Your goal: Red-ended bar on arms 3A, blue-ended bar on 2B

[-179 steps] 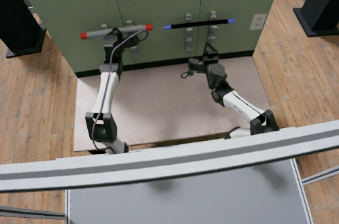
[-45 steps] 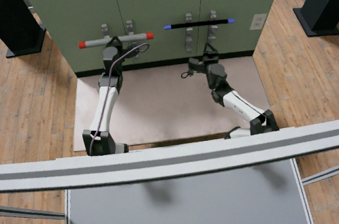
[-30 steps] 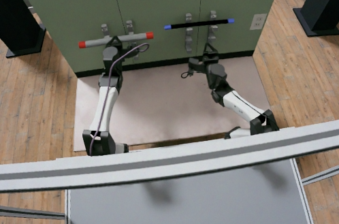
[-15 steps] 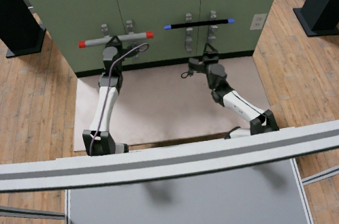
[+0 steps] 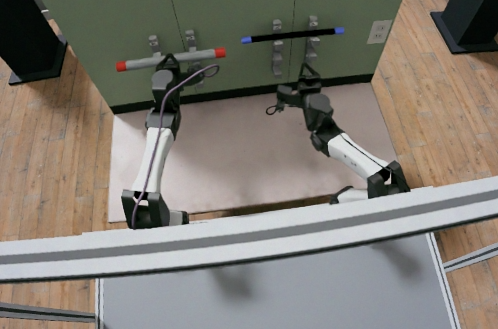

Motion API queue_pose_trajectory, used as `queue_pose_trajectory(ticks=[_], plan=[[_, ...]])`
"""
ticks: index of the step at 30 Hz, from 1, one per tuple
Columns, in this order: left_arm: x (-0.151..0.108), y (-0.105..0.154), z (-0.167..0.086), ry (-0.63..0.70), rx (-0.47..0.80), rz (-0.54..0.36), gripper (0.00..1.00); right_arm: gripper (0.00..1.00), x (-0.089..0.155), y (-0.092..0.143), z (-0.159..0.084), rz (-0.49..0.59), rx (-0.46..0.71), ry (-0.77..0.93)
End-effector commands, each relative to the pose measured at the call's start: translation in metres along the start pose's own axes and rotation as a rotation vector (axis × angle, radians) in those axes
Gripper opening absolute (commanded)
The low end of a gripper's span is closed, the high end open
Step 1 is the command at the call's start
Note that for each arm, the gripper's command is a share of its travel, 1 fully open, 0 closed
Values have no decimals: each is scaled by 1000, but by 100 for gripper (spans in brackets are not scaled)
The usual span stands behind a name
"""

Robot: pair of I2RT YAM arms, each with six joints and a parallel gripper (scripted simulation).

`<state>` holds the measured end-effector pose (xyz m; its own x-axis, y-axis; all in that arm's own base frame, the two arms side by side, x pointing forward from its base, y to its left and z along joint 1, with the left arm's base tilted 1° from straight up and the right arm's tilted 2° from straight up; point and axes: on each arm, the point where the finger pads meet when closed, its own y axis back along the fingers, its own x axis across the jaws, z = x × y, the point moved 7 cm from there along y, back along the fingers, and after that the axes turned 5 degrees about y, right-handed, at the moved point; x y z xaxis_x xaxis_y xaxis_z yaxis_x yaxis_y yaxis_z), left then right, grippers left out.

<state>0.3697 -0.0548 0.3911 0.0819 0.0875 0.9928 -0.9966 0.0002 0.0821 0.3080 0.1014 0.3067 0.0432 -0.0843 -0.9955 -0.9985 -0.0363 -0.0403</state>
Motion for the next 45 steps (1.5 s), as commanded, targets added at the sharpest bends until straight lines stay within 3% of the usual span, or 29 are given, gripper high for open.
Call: queue_pose_trajectory(ticks=[1, 45], plan=[[13, 3, 2, 13, -3, 83, 0, 100, 9, 1, 3, 16, -3, 11], [-47, -3, -1, 13, -3, 83, 0, 100, 9, 1, 3, 16, -3, 11]])
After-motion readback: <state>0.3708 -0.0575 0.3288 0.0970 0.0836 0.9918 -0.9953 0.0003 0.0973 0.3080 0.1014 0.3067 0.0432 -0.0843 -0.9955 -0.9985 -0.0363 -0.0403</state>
